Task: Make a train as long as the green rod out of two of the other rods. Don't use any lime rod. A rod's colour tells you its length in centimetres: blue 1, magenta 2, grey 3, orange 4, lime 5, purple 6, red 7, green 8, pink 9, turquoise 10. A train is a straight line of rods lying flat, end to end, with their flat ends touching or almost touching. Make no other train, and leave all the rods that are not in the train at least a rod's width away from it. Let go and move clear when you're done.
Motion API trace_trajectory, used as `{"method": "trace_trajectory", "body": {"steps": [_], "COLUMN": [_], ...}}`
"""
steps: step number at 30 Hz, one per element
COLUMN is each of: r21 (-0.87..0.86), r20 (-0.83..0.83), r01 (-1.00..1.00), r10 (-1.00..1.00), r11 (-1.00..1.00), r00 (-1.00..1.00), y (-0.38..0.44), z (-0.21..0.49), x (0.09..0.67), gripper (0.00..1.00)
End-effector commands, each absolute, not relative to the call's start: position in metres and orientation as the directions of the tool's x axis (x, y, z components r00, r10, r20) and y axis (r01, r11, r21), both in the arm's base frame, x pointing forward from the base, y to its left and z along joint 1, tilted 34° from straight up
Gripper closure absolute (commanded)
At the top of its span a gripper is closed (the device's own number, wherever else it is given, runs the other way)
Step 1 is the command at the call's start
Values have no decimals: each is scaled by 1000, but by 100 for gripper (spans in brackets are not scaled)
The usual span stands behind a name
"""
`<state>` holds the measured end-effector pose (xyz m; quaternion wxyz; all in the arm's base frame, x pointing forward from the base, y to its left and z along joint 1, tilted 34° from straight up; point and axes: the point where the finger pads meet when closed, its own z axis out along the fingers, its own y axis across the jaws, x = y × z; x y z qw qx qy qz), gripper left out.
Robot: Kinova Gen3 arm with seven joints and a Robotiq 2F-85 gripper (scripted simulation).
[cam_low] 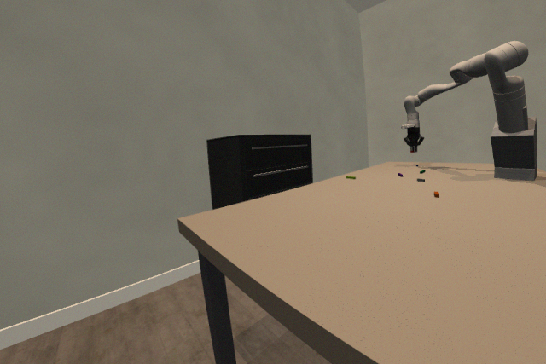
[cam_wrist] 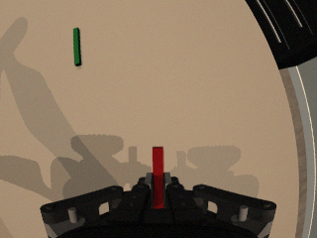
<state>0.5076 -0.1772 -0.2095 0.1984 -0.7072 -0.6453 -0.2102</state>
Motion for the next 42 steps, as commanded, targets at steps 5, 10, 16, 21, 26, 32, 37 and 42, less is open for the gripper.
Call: {"method": "trace_trajectory", "body": {"steps": [5,10,16,21,26,32,37,42], "r21": [-8,-8,-8,-8,-8,-8,-8,-8], "r20": [553,553,553,553,553,553,553,553], "r01": [996,996,996,996,996,996,996,996], "r10": [829,829,829,829,829,829,829,829], "r11": [-92,-92,-92,-92,-92,-92,-92,-92], "r00": [81,81,81,81,81,81,81,81], "y": [-179,-178,-172,-161,-154,-140,-133,-132], "z": [-209,-210,-221,-237,-248,-269,-280,-282], "x": [508,508,508,509,510,511,512,512], "gripper": [95,95,95,95,95,95,95,95]}}
